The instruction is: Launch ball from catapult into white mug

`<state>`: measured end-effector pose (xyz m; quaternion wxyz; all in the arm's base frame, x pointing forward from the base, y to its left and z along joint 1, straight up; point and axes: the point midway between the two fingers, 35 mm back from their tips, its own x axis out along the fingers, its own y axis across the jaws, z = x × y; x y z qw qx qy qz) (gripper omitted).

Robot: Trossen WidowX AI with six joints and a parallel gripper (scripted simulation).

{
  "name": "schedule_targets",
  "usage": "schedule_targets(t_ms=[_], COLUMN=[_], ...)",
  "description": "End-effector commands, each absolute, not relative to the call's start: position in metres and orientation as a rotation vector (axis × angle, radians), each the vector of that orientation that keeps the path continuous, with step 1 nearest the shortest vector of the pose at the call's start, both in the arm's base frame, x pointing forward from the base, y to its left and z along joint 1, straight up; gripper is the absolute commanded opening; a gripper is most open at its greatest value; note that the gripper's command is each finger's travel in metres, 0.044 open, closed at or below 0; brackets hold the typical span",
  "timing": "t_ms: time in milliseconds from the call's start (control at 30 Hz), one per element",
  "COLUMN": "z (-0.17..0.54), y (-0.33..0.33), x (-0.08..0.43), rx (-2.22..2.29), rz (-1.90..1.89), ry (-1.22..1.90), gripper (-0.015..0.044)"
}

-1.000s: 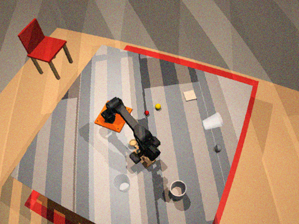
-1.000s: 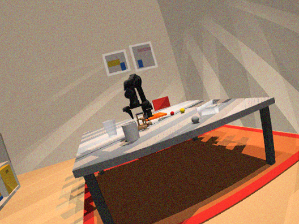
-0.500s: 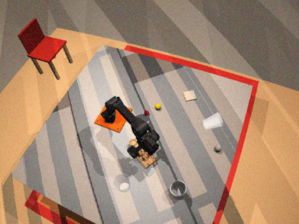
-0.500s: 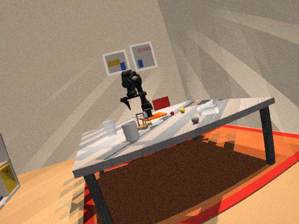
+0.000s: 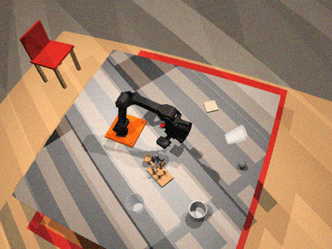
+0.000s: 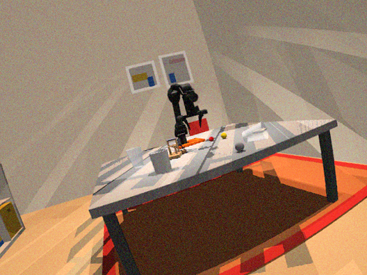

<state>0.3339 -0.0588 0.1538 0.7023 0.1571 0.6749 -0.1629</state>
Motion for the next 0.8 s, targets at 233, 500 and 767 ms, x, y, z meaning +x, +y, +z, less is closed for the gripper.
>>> schedule_targets(t_ms=[233, 500, 767], z=[0.100, 0.087, 0.071], y=[0.086, 0.097, 0.097], x=[0.254, 0.236, 0.237], rx=[0.179, 0.153, 0.153], rz=[-0.165, -0.137, -0.137], ry=[1.535, 1.539, 1.539], gripper=[0.0300, 0.0300, 0.0300])
